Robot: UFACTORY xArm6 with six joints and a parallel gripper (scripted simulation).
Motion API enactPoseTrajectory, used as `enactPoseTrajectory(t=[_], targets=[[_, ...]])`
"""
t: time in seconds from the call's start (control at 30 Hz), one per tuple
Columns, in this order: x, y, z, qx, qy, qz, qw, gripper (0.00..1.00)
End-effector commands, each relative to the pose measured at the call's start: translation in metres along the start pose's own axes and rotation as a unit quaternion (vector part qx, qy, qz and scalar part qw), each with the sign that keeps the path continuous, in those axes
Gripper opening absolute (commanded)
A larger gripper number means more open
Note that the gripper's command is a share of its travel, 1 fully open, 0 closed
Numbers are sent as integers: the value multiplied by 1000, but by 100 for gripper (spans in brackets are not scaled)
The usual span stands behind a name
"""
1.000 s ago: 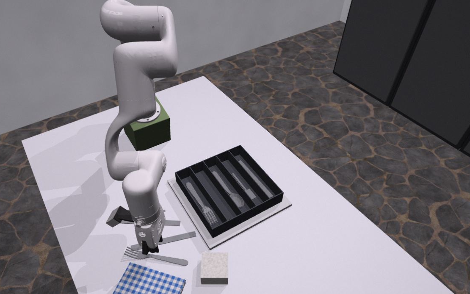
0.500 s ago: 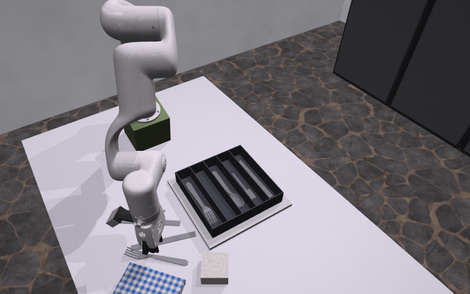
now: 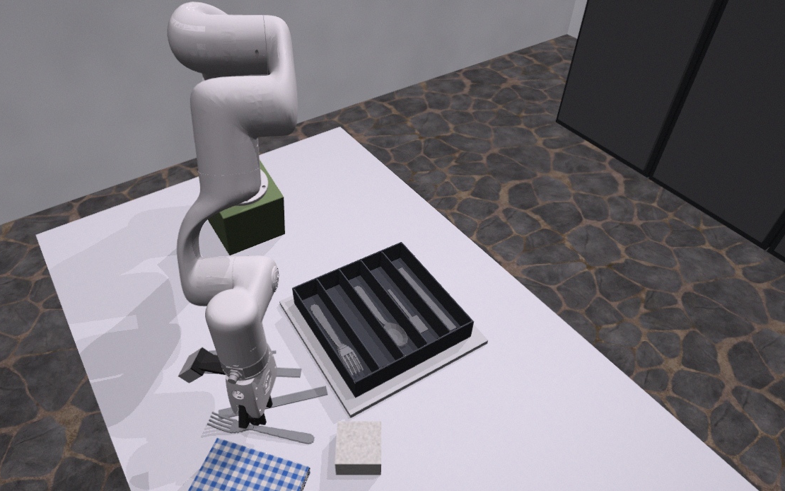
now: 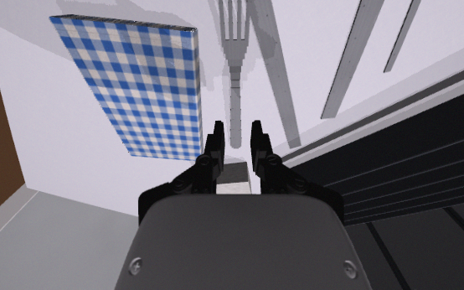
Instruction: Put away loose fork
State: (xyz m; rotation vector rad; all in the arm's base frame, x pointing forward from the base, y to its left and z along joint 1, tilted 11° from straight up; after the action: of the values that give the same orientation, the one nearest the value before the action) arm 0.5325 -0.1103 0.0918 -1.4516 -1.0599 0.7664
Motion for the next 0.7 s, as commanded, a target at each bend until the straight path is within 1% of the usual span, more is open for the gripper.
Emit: enactPoseTrajectory(t=[0.0,0.33,0.67], targets=[[0,4,-1,-2,0,0,1000,30],[0,19,-1,-2,0,0,1000,30],[0,29,-2,-2,0,0,1000,30]])
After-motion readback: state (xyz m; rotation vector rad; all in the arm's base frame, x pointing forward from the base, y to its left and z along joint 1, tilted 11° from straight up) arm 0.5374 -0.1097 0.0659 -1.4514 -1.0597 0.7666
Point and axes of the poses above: the point where the finger pads meet when closed, its own y axis out along the fingers, its own z axis across the jaws, x = y × z, the point moved 6 cm from there along -y, back along the fingers, and after that the axes turned 10 degrees about -y, right-handed, at the moved point
